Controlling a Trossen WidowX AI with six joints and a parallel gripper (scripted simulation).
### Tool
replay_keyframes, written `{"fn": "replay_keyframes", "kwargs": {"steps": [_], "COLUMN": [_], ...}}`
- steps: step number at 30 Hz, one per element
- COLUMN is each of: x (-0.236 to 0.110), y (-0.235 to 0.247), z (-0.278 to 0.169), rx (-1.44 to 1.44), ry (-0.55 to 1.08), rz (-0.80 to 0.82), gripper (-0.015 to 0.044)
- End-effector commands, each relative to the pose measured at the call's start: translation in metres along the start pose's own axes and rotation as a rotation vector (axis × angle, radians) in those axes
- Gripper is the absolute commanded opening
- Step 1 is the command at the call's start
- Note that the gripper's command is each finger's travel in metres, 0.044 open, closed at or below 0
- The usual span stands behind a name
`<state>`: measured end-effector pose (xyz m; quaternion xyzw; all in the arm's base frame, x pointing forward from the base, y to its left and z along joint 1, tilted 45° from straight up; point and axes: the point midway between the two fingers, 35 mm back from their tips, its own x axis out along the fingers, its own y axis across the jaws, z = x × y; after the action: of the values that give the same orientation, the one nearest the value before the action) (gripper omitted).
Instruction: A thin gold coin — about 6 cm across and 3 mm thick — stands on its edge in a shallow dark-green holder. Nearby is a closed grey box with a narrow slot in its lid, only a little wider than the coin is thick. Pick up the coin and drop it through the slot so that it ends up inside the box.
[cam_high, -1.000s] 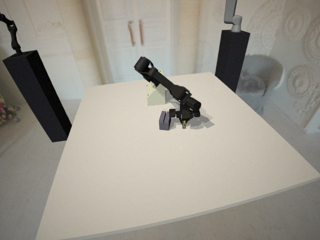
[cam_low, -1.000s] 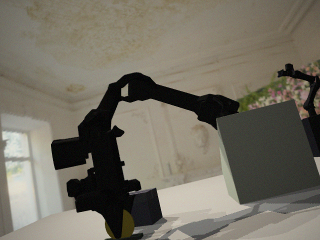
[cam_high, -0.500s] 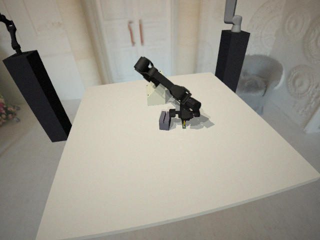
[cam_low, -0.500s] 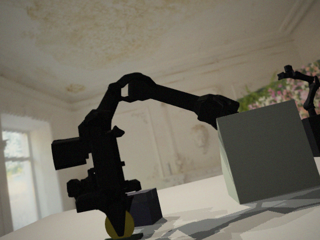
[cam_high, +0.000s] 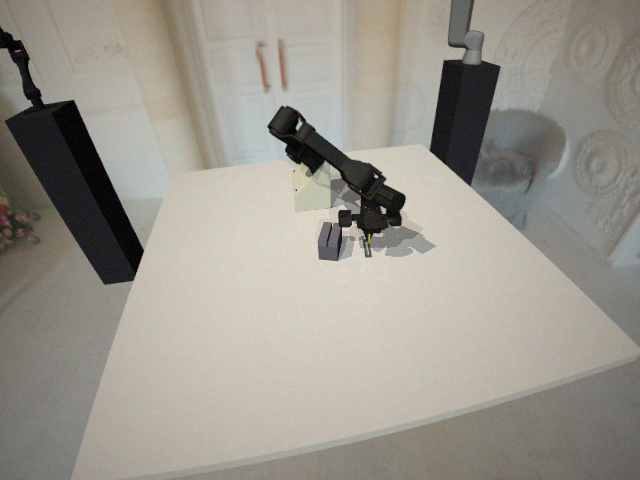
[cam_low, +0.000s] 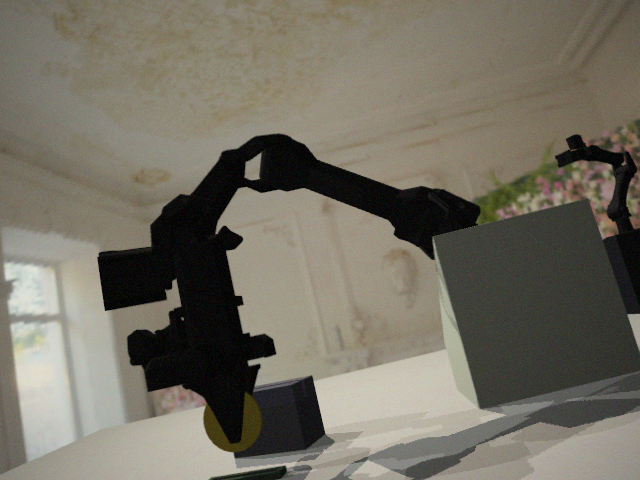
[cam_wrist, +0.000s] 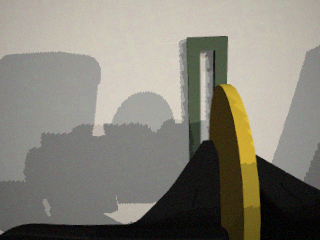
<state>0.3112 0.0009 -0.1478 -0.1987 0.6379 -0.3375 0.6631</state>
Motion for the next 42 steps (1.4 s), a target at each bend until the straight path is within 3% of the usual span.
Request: {"fn": "replay_keyframes", "kwargs": {"steps": [1,21,42], "x": [-0.013,-0.064,-0.067], "y": [0.002,0.0,-0.014], "z": [0.002,-0.001,-0.008], "rx": [0.008,0.008,0.181], "ry": [-0.005,-0.004,-0.003], "rz": [0.008,0.007,0.009], "gripper": [0.0,0.0,0.0]}}
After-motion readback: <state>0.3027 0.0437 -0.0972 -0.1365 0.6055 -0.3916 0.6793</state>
